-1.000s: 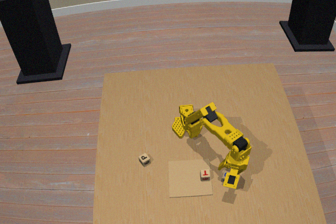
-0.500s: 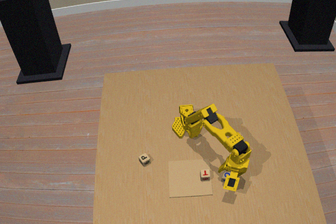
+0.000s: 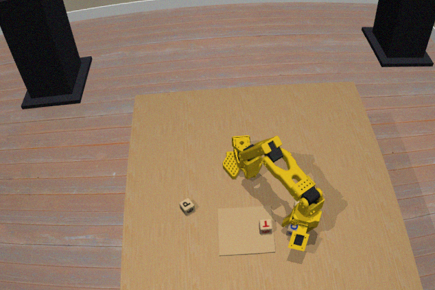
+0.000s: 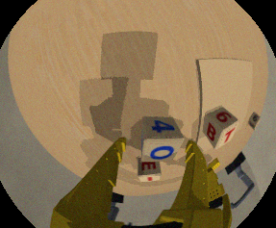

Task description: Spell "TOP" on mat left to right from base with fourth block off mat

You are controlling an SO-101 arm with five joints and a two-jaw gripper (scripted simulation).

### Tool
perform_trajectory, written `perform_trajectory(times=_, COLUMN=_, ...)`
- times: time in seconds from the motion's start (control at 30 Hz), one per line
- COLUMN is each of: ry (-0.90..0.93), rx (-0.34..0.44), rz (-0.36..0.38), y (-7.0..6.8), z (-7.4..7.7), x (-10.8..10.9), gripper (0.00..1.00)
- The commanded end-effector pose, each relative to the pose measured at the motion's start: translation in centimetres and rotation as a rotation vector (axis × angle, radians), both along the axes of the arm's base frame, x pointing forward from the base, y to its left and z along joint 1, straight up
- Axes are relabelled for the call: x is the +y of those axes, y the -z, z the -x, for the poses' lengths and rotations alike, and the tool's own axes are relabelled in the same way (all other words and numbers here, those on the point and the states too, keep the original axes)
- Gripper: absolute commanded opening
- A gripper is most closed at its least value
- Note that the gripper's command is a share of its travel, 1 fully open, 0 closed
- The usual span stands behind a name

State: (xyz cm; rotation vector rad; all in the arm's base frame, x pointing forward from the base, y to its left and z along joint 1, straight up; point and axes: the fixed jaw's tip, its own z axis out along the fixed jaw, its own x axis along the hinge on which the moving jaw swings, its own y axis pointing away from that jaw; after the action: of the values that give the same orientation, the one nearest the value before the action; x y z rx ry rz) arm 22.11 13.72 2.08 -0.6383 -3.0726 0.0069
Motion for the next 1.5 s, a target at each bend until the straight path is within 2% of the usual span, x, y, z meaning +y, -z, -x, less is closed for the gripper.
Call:
perform_trajectory(times=0.0, ry=0.001, rx=-0.094, rz=-0.058, y=-1.82, z=-0.93, x=0.70, gripper=0.35)
perform_trajectory(times=1.03, ry=0.001, rx=-0.094, rz=-0.058, y=-1.71, z=-0.93, x=0.69, gripper=0.35)
perform_trajectory(times=1.47, ry=0.001, rx=-0.094, rz=-0.057, y=-1.70, z=-0.85, x=0.46, gripper=0.30)
